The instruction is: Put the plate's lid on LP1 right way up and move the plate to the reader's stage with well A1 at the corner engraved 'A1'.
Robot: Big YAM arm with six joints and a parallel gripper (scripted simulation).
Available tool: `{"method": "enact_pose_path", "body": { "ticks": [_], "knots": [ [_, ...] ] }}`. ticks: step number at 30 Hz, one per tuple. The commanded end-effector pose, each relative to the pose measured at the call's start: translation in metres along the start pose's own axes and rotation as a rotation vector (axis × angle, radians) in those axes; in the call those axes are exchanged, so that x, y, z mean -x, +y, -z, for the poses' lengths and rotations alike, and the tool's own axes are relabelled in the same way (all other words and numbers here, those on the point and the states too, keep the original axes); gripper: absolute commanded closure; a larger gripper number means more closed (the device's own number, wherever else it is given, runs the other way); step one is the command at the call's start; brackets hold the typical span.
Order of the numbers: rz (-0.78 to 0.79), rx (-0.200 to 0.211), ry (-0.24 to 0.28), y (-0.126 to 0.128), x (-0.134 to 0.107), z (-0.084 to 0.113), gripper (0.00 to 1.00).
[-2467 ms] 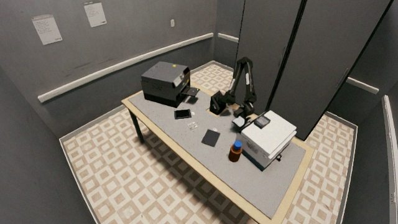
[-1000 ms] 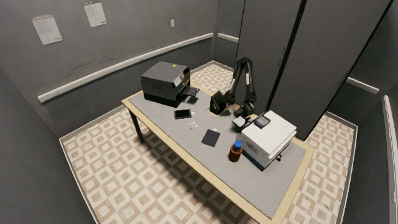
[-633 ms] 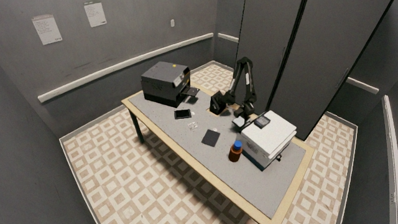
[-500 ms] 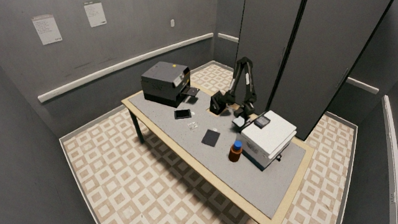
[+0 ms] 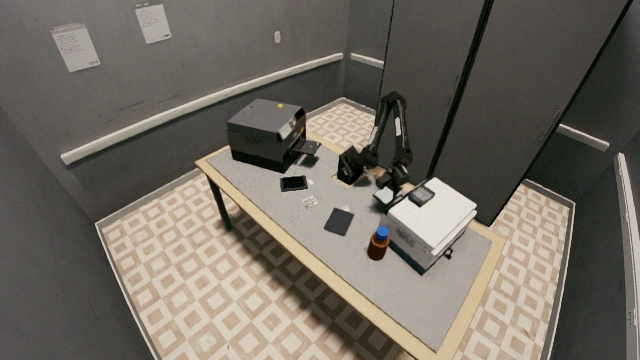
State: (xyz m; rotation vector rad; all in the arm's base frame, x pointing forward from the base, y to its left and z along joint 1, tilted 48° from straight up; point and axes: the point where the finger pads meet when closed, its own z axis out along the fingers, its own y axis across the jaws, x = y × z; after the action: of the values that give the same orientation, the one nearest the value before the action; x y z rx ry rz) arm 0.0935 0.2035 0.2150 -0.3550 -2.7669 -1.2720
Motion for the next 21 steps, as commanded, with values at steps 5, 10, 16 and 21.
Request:
{"method": "enact_pose_path", "body": {
  "ticks": [5,10,16,21],
  "knots": [
    [-0.012,-0.006,-0.006,-0.001,0.001,0.004,0.14],
    [0.000,-0.003,-0.026,0.005,0.004,0.010,0.14],
    [-0.001,0.006,-0.028,0.010,0.004,0.015,0.14],
    [0.018,0.021,-0.025,0.015,0.002,0.017,0.14]
  ]
}}
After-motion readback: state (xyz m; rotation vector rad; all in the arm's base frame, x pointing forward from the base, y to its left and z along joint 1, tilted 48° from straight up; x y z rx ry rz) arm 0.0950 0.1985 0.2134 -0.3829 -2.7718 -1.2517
